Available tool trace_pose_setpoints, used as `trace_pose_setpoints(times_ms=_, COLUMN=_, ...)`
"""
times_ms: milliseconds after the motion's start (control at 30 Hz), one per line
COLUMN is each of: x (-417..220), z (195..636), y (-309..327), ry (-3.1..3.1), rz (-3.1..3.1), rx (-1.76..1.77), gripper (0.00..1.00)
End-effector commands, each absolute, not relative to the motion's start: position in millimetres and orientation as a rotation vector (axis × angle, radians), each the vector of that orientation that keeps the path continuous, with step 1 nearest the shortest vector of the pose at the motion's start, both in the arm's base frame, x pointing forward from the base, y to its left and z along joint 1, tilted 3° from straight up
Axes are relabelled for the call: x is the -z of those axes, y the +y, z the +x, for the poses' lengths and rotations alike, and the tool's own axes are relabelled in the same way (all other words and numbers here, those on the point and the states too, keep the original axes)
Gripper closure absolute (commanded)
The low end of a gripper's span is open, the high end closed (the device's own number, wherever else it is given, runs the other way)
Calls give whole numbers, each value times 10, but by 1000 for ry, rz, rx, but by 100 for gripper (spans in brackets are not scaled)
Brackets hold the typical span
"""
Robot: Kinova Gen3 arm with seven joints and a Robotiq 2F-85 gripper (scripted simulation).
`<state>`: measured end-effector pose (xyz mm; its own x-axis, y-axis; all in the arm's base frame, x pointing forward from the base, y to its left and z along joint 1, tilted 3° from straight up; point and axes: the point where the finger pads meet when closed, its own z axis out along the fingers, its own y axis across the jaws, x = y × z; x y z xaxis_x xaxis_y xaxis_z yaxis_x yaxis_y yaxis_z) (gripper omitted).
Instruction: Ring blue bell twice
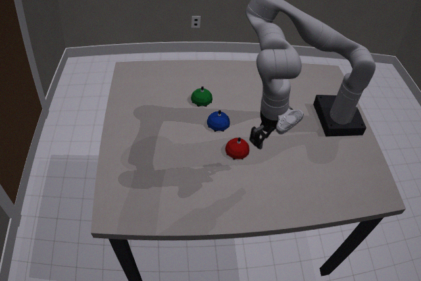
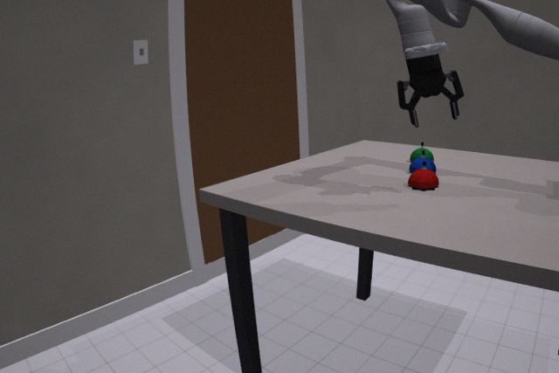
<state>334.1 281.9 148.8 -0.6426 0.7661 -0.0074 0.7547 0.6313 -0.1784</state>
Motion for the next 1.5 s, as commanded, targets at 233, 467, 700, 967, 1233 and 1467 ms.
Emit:
trace_pose_setpoints(times_ms=233, x=-1468, z=3449, y=2726, ry=-2763, rz=-1314, rx=-239, gripper=0)
trace_pose_setpoints(times_ms=467, x=-1440, z=3560, y=2634, ry=-2758, rz=-1322, rx=-219, gripper=0)
trace_pose_setpoints(times_ms=700, x=-1412, z=3665, y=2541, ry=-2752, rz=-1331, rx=-200, gripper=0)
trace_pose_setpoints(times_ms=967, x=-1386, z=3766, y=2446, ry=-2748, rz=-1340, rx=-181, gripper=0)
trace_pose_setpoints(times_ms=1233, x=-1386, z=3766, y=2446, ry=-2748, rz=-1340, rx=-181, gripper=0)
trace_pose_setpoints(times_ms=1467, x=-1361, z=3860, y=2351, ry=-2743, rz=-1348, rx=-163, gripper=0)
